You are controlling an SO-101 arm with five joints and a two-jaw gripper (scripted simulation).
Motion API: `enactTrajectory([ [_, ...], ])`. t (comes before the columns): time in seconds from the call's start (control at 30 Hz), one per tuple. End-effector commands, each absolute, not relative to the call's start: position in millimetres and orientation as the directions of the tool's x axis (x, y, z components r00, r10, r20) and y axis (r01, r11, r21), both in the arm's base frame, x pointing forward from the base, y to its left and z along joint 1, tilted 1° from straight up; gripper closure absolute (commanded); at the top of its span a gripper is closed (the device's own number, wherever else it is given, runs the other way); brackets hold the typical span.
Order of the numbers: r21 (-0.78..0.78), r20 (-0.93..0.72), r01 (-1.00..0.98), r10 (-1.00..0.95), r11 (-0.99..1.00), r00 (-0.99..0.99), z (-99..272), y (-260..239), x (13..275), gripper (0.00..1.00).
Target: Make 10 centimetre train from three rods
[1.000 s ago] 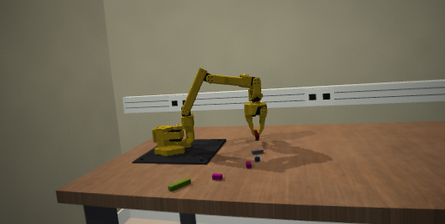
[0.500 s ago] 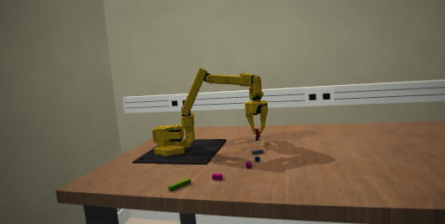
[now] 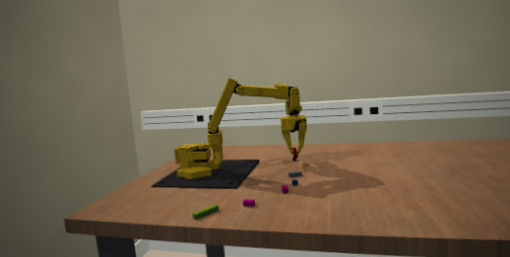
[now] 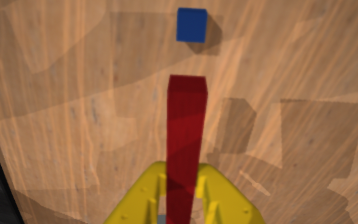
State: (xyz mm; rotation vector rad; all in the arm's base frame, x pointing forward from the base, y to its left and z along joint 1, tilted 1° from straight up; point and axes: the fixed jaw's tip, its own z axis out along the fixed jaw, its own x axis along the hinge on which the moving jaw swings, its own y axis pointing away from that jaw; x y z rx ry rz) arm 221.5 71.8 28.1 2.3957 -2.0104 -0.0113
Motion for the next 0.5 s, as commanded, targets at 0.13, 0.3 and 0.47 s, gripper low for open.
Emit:
enactTrajectory([
  [0.13, 0.026, 0.004, -0.988, -0.988, -0.154, 0.154, 20, 70, 222, 1.0],
  [0.3, 0.026, 0.004, -0.988, -0.988, -0.154, 0.154, 14, 70, 222, 1.0],
  [0.47, 0.026, 0.004, -0.988, -0.988, -0.154, 0.154, 10, 70, 222, 1.0],
])
